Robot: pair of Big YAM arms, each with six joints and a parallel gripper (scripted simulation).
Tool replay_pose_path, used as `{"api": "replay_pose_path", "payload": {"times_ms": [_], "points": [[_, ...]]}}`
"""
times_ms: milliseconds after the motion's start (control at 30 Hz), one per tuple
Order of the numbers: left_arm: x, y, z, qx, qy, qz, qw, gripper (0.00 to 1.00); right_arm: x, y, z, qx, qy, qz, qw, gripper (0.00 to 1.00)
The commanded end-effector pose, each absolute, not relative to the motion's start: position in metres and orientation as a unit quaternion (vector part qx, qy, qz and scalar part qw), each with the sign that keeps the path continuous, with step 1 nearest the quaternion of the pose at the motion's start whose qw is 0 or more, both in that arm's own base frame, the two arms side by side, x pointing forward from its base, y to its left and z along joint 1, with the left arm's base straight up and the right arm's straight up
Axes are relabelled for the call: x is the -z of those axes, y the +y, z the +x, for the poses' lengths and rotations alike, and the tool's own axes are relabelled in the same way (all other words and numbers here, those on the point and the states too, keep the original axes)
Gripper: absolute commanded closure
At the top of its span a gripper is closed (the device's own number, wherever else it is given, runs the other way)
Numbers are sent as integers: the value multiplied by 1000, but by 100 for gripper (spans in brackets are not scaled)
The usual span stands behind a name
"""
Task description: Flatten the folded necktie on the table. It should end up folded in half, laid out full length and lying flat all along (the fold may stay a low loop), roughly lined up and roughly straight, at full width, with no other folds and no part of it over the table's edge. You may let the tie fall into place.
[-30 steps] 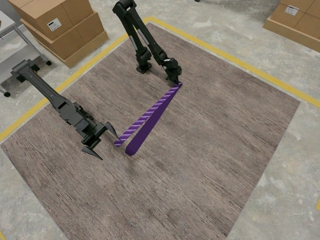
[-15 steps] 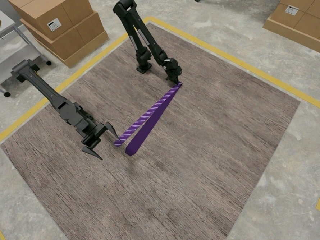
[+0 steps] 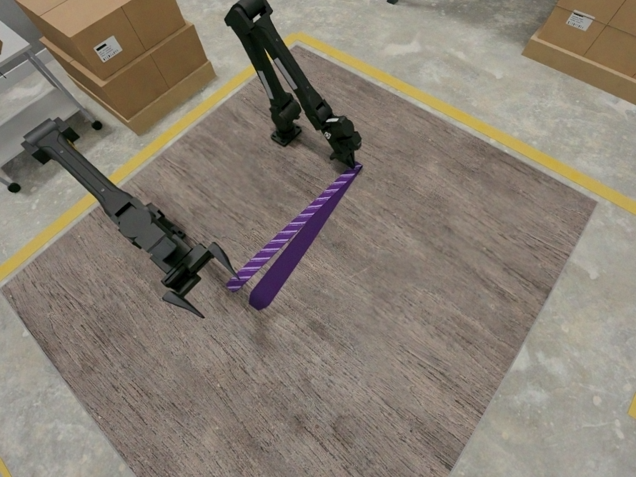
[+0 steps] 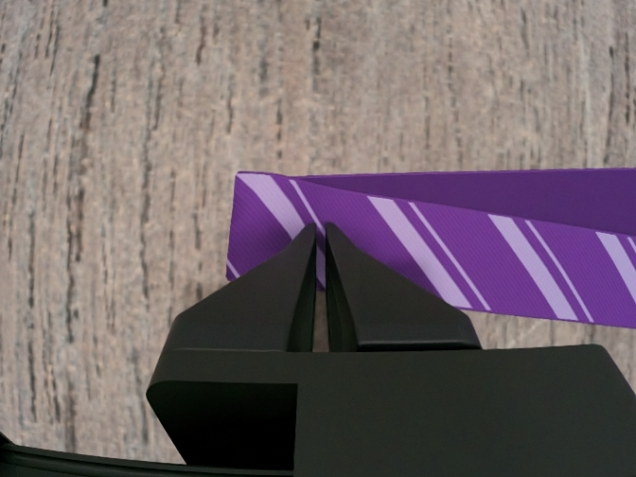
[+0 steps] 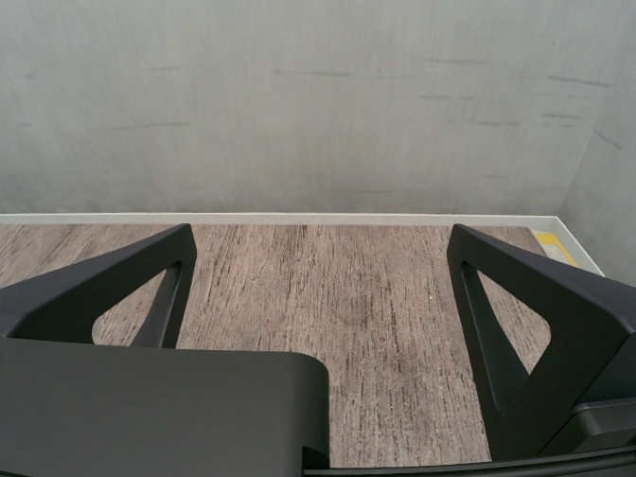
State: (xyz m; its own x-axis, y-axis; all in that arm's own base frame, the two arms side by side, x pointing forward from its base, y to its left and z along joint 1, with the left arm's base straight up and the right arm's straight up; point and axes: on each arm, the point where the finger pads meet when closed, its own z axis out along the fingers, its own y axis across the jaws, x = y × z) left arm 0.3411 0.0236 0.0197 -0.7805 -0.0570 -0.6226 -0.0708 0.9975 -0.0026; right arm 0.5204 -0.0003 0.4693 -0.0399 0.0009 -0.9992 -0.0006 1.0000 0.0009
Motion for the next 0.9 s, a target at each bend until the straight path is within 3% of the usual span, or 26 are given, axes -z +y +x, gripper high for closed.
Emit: {"api": "replay_pose_path", "payload": {"times_ms": [0, 867], "points": [[-25, 23, 351, -12, 939, -32, 342, 96, -481, 0, 521, -1, 714, 0, 700, 0], [-20, 23, 351, -12, 939, -32, 342, 96, -481, 0, 521, -1, 714, 0, 700, 0]]}}
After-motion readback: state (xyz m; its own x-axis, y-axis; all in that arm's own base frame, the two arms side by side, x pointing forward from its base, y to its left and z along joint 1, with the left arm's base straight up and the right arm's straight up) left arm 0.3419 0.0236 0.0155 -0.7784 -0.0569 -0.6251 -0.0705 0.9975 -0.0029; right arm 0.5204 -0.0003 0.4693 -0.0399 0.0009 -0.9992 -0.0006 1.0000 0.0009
